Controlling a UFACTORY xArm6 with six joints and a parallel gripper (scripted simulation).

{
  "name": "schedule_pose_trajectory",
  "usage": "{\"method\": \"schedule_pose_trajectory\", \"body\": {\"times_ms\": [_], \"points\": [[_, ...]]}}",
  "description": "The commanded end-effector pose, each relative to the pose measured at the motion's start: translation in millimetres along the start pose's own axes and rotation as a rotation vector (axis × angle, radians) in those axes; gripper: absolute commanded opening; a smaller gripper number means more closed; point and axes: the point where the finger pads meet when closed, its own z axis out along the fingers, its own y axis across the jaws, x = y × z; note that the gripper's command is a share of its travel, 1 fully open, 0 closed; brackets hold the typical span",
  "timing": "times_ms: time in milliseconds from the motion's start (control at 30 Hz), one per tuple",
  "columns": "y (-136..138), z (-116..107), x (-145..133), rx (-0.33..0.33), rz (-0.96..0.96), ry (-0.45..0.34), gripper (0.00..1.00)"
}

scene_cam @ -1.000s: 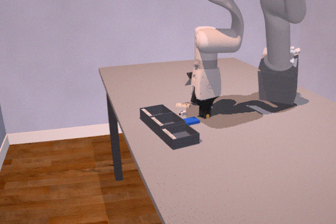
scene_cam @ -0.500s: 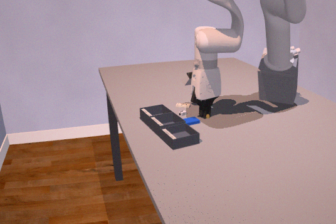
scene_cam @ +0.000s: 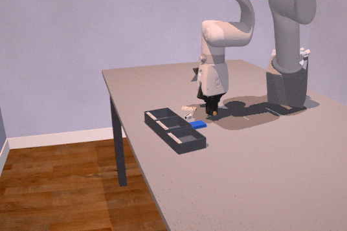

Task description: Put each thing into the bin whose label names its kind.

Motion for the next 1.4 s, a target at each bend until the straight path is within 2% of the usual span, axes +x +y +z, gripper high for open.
{"method": "schedule_pose_trajectory", "body": {"times_ms": [0,233,867,967,1033,1367], "points": [[-1,-14,0,-0.004,0.001,-0.003,0.0],[-1,-37,0,-0.004,0.001,-0.002,0.0],[-1,-40,0,-0.004,0.001,-0.002,0.0],[-17,-40,7,-0.004,0.001,-0.002,0.0],[-17,-40,7,-0.004,0.001,-0.002,0.0],[-73,-40,30,-0.004,0.001,-0.002,0.0]]}}
